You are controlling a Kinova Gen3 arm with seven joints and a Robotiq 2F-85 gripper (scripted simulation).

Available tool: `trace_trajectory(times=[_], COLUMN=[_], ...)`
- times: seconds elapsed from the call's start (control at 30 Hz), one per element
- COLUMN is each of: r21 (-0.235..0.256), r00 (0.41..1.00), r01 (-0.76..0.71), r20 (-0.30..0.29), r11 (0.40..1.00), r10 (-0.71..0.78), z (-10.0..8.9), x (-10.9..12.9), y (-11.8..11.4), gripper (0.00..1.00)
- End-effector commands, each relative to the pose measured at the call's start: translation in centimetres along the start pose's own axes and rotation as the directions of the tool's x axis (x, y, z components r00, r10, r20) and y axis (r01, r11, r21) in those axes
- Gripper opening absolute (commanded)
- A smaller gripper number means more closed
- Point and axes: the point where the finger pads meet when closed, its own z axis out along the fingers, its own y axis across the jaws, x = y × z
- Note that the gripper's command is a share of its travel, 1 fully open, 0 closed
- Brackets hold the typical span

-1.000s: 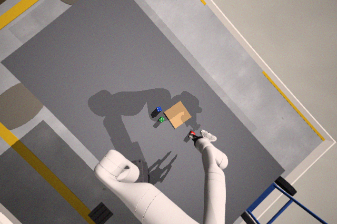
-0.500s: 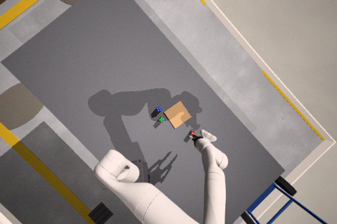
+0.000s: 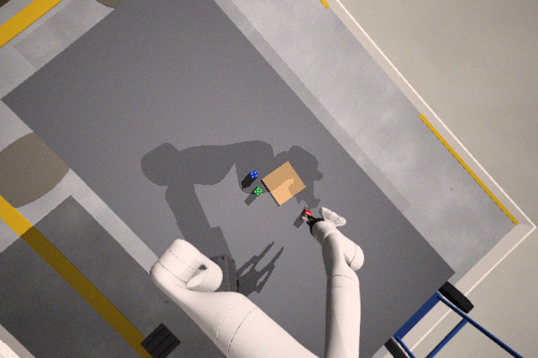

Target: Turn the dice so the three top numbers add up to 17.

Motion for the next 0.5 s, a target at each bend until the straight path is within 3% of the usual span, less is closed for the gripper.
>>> trace_trajectory(times=[0.0,0.47], r21=[-0.002,-0.005], r00=[1.0,1.0], r01=[0.0,-0.001], r20=[0.0,0.001], r11=[1.0,1.0], r10=[0.0,0.001], z=[-0.01,0.86], x=[0.02,0.01], y=[0.04,0.07], gripper=[0.46,0.46])
